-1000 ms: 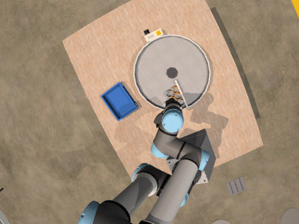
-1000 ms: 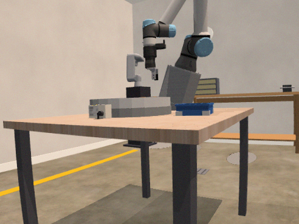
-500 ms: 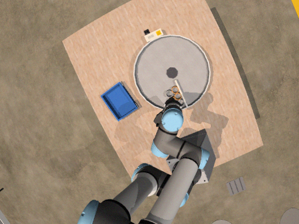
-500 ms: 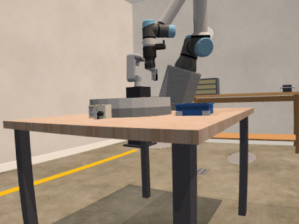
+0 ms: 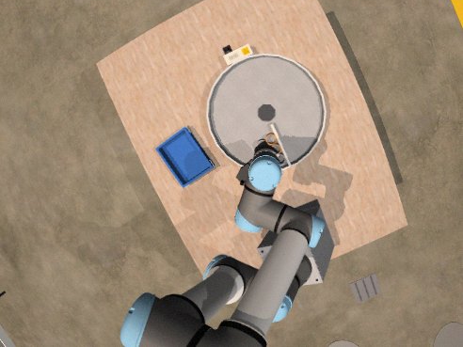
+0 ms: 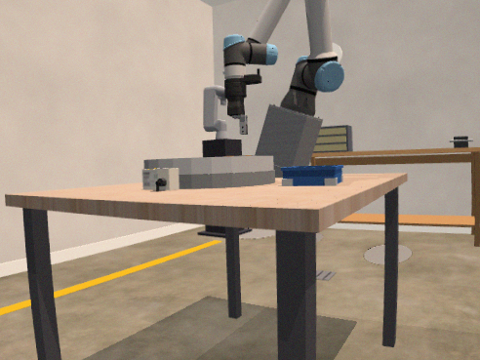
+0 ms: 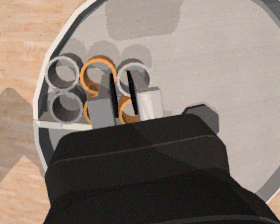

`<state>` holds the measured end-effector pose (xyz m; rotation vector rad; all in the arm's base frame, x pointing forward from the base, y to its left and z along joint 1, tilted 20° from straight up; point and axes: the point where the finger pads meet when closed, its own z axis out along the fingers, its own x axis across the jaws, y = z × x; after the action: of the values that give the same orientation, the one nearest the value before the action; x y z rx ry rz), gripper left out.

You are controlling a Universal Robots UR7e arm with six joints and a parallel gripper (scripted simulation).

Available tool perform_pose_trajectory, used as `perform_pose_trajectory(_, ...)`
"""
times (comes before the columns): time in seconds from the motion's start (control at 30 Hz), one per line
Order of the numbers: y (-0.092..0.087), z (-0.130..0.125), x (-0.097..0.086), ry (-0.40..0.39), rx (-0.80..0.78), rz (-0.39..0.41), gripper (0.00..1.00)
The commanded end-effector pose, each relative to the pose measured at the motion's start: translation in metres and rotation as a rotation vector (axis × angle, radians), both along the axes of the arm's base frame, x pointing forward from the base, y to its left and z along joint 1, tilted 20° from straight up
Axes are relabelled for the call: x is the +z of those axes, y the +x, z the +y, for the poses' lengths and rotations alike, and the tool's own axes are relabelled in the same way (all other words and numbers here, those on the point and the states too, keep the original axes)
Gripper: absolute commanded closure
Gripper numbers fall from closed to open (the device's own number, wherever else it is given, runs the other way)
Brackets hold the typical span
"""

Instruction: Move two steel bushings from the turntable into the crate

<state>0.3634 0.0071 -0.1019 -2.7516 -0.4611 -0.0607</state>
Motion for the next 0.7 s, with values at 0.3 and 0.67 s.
perform_pose_trajectory(0.3, 0.029, 0.004, -0.022, -0.001, 0.0, -0.001, 0.66)
perform_pose_trajectory(0.67, 0.028, 0.004, -0.021, 0.0, 0.0, -0.001, 0.52)
